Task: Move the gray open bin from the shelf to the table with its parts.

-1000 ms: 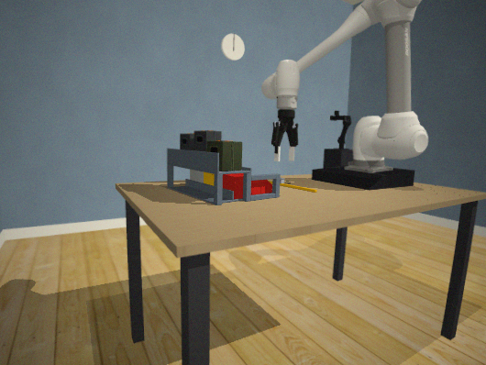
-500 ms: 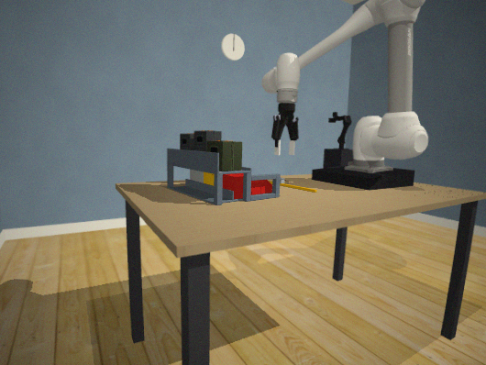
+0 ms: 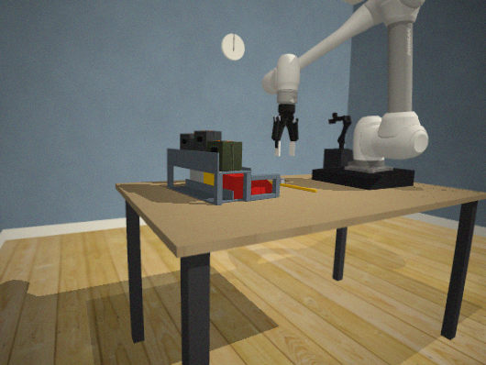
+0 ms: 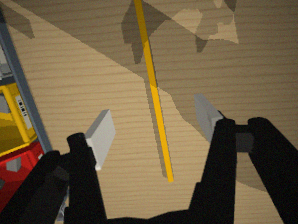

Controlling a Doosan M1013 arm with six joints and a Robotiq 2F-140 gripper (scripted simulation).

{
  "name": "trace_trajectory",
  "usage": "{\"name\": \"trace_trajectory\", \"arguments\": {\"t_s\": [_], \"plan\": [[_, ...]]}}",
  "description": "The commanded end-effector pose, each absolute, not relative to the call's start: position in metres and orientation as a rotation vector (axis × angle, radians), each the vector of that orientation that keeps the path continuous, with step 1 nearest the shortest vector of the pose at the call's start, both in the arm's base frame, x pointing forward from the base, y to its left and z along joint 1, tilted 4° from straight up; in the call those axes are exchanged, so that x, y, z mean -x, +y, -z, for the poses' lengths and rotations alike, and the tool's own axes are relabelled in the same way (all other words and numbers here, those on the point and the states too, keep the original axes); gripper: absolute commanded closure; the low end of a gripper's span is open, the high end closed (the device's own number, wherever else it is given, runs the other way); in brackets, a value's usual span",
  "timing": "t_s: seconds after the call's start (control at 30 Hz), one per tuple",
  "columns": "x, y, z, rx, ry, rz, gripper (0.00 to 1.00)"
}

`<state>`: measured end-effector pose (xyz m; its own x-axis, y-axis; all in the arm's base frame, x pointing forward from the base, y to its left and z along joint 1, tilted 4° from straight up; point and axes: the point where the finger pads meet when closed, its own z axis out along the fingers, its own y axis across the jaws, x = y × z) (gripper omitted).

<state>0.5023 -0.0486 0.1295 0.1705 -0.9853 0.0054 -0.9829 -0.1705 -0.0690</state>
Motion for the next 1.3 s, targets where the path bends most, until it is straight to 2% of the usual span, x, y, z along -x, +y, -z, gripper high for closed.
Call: {"name": "trace_trajectory", "arguments": {"t_s": [0.0,1.27], "plan": [[-0.5025,-0.0486,-0.1267,2.365,1.990,0.076,0.43],[-0.5030,-0.0485,-0.1192,2.365,1.990,0.076,0.43]]}}
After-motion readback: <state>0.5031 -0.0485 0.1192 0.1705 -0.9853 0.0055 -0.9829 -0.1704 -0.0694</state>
